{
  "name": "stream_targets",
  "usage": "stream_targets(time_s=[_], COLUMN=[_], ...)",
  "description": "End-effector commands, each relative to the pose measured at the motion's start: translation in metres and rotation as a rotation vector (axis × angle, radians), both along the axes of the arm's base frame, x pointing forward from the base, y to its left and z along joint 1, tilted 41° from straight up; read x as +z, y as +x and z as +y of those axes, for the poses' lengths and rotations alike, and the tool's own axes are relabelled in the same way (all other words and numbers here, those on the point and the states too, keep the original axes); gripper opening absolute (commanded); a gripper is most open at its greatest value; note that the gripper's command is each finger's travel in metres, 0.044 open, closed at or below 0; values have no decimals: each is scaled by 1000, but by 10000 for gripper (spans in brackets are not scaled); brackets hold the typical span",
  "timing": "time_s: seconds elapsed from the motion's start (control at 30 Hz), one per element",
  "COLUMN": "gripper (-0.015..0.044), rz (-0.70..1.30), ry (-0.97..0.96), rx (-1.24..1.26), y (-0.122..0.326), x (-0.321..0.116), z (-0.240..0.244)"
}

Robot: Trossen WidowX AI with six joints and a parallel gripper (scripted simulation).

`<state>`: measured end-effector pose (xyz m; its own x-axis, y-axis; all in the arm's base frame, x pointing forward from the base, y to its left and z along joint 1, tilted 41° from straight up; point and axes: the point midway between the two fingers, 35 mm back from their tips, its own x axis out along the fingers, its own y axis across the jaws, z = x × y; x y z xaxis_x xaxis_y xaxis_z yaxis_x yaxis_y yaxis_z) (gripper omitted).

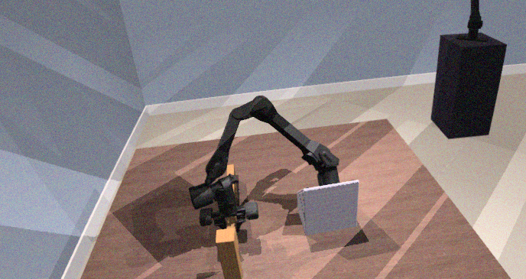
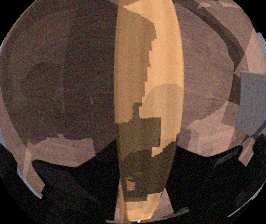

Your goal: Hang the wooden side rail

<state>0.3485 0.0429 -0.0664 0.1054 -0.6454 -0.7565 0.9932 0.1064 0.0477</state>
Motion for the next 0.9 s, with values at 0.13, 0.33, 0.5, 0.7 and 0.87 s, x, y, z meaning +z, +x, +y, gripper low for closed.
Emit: stream_targets(time_s=[0.13, 0.33, 0.5, 0.7, 0.87], gripper=[0, 0, 0, 0, 0], rz=[-7, -7, -7, -7, -7], ry=[5, 5, 5, 5, 5], rx=[5, 5, 5, 5, 5], y=[1, 1, 1, 1, 1], x=[3, 3, 4, 5, 5], z=[5, 6, 6, 7, 7])
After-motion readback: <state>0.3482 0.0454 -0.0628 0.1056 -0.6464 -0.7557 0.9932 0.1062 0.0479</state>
